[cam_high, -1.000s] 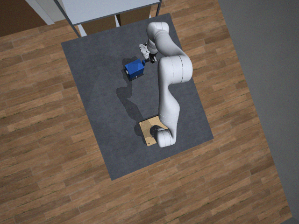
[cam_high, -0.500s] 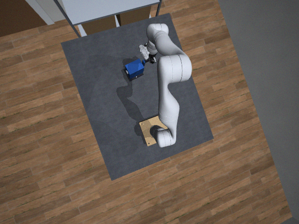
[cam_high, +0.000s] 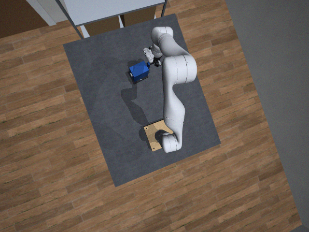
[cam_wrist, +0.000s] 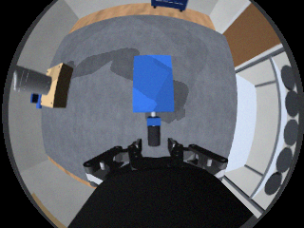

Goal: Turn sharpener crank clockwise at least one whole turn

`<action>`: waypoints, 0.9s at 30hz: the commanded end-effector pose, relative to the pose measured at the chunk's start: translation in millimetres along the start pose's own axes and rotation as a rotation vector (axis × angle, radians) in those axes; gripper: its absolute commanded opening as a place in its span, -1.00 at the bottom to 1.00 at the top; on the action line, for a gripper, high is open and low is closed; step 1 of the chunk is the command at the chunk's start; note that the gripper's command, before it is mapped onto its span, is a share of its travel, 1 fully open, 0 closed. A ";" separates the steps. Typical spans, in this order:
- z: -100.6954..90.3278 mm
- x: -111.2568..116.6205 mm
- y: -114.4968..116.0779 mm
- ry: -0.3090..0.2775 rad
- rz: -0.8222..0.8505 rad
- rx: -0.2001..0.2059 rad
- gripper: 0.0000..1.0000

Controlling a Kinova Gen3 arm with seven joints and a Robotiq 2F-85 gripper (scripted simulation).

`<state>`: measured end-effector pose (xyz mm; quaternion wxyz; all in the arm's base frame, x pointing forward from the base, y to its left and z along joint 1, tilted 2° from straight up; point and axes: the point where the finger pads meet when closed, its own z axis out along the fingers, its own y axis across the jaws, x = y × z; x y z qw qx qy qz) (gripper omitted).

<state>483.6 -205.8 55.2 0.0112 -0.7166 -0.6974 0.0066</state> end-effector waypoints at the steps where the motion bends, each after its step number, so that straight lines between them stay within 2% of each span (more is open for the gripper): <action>1: 3.6 0.1 -0.7 0.001 0.000 0.003 0.06; 27: 11.4 0.1 -0.7 0.001 0.000 0.003 0.06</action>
